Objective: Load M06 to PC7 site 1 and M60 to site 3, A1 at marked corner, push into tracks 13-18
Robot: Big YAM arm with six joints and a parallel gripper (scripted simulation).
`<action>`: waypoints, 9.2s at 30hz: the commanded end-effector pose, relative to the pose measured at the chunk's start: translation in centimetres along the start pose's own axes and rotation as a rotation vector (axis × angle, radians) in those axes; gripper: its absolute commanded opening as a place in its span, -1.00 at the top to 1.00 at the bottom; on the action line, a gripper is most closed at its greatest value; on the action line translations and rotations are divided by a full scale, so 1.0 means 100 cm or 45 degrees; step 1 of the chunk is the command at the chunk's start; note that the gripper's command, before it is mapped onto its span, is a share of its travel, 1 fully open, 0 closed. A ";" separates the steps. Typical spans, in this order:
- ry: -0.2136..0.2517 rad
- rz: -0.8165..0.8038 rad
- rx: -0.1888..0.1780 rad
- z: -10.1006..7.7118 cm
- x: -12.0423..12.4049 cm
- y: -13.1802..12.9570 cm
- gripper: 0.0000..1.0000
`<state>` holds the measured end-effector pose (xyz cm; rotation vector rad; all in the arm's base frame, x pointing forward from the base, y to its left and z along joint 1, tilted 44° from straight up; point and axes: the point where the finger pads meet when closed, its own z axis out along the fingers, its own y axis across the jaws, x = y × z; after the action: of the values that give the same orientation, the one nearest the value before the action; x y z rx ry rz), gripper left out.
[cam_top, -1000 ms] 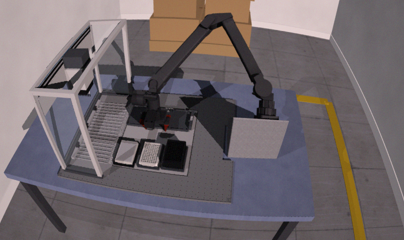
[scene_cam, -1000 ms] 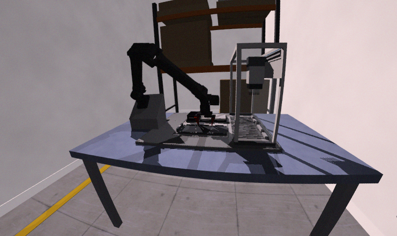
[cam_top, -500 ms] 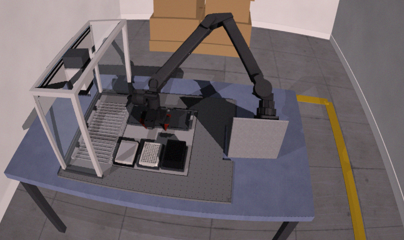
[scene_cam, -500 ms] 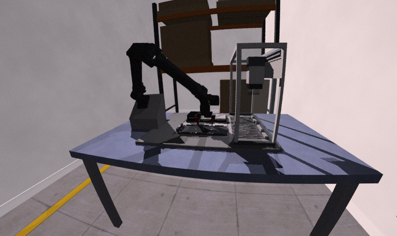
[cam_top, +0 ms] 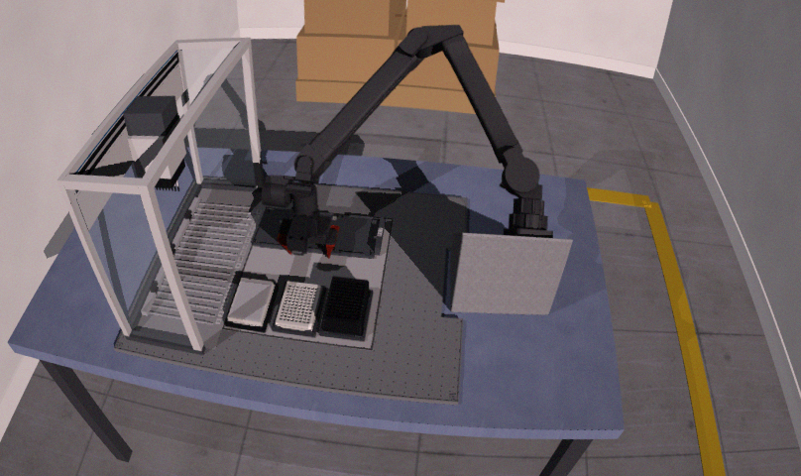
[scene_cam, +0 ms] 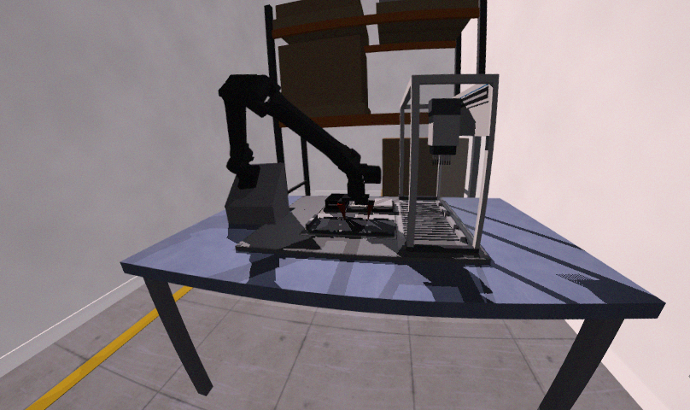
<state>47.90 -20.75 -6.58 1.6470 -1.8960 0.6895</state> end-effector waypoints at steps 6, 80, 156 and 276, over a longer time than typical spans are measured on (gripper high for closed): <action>0.013 0.043 0.036 -0.007 0.022 -0.009 -1.00; -0.004 0.014 0.051 -0.133 -0.023 -0.023 -1.00; -0.006 0.027 0.047 -0.050 -0.182 -0.118 -1.00; -0.022 0.048 0.094 -0.114 -0.182 -0.128 1.00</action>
<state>60.27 -4.74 -14.31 1.6404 -1.8920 0.6899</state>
